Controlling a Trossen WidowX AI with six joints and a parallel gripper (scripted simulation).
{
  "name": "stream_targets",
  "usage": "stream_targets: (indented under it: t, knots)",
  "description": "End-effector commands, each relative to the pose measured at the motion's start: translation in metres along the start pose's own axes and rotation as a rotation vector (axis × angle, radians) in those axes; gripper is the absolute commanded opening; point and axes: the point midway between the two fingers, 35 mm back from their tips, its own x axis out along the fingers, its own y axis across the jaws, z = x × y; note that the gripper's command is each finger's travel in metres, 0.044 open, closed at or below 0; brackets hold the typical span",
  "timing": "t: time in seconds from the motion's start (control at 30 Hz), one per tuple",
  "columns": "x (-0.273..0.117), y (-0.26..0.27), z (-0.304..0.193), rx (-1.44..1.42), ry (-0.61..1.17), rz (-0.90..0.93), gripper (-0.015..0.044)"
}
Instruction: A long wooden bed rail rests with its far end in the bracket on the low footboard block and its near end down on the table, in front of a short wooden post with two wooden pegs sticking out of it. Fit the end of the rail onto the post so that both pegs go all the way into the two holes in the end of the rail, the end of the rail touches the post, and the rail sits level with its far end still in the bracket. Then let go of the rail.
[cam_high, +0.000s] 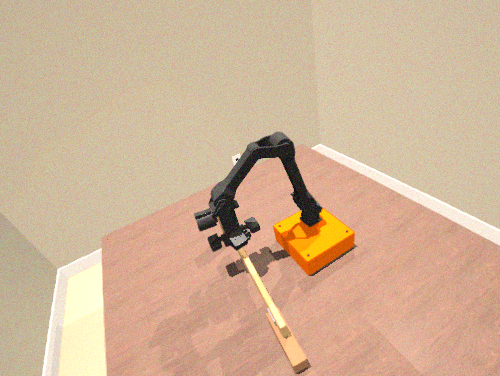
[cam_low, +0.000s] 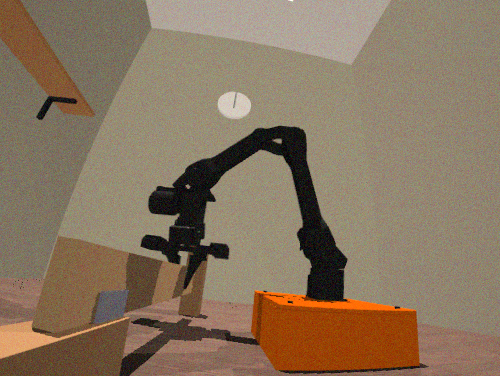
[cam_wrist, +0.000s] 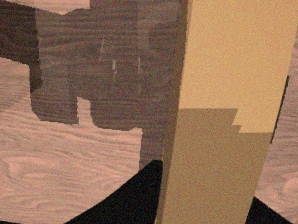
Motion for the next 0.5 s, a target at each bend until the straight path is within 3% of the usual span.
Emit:
stream_targets:
  t: [0.0,0.47]
  knots:
    - [-0.0003,-0.0019,-0.0016,-0.002,-0.003,-0.006,0.0000]
    - [0.0019,-0.0018,-0.0055,-0.002,-0.002,-0.006,0.0000]
